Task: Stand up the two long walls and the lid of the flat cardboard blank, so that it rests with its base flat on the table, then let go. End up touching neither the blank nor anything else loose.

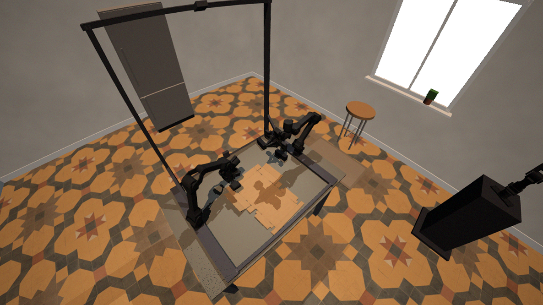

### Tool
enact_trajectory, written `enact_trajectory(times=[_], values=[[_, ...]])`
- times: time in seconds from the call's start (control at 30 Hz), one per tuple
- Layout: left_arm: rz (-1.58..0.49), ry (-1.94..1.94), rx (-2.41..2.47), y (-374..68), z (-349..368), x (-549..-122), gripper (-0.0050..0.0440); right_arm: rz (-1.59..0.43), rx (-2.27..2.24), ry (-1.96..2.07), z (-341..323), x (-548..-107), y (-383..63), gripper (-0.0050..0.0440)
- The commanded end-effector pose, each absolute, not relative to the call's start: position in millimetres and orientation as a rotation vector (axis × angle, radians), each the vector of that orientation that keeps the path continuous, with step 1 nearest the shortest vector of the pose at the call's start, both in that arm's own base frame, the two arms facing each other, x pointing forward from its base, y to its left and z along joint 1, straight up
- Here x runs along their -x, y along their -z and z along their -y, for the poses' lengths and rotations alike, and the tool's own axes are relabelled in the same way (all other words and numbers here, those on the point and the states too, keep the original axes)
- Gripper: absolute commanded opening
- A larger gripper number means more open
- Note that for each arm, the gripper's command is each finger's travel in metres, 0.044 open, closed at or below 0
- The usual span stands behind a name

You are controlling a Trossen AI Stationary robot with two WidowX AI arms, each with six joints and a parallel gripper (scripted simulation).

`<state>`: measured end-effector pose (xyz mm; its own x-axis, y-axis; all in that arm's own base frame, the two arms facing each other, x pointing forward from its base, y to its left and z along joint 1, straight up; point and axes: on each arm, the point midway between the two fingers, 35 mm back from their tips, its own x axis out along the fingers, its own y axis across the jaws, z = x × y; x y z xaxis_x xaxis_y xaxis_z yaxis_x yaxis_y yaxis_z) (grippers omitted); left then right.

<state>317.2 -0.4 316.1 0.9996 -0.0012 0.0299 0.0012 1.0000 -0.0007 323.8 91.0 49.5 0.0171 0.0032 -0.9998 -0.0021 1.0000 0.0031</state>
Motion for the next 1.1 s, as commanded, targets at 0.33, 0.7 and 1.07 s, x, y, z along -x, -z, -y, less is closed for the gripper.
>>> enact_trajectory(times=[0.33,0.7,1.07], values=[[-0.498,0.079,0.079,-229.5,41.1,-377.3,0.0265,-1.550,-0.005,-0.005,-92.6,-326.5,-53.1,0.0265],[-0.857,0.090,0.090,-163.1,68.5,-386.6,0.0265,-1.550,-0.005,-0.005,-92.6,-326.5,-53.1,0.0265],[-1.220,0.065,0.065,-100.2,93.2,-375.4,0.0265,-1.550,-0.005,-0.005,-92.6,-326.5,-53.1,0.0265]])
